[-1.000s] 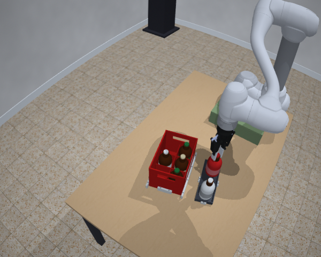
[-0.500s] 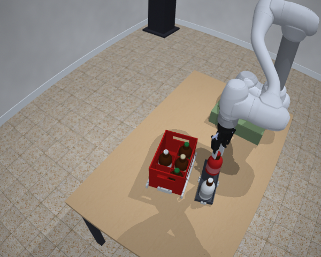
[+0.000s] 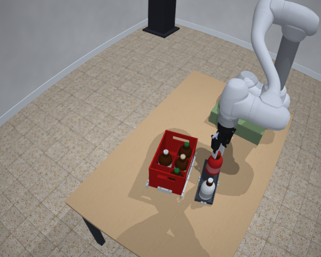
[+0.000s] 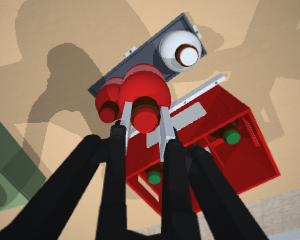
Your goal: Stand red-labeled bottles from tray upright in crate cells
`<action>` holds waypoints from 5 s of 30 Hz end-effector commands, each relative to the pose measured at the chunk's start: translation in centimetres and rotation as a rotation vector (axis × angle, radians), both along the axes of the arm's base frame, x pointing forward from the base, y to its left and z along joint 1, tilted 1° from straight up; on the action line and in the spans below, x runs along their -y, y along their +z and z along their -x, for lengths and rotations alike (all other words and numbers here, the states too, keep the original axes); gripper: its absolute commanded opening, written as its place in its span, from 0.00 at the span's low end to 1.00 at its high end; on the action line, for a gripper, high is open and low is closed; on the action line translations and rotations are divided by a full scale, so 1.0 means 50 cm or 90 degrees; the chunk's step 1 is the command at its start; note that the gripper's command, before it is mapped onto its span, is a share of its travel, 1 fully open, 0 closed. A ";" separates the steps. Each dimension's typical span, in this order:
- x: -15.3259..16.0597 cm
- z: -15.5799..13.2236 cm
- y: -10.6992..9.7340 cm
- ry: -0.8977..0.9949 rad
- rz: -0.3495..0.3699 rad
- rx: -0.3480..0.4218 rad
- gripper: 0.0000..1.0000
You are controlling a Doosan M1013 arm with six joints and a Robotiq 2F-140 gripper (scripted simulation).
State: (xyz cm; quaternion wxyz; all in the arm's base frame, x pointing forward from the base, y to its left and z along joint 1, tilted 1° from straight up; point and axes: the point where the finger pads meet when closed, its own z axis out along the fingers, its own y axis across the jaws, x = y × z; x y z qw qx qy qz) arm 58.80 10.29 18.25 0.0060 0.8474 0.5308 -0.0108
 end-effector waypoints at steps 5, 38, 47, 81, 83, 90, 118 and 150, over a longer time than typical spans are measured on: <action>0.000 0.000 0.000 0.000 0.000 0.000 0.00; 0.000 0.000 0.000 0.000 0.000 0.000 0.00; 0.000 0.000 0.006 0.000 0.000 0.000 0.00; -0.001 -0.001 0.069 0.000 0.000 0.000 0.00; -0.002 -0.001 0.072 0.000 0.000 0.000 0.00; -0.002 -0.001 0.077 0.000 0.000 0.000 0.00; -0.002 -0.001 0.080 0.000 0.000 0.000 0.00; -0.002 -0.001 0.095 0.000 0.000 0.000 0.00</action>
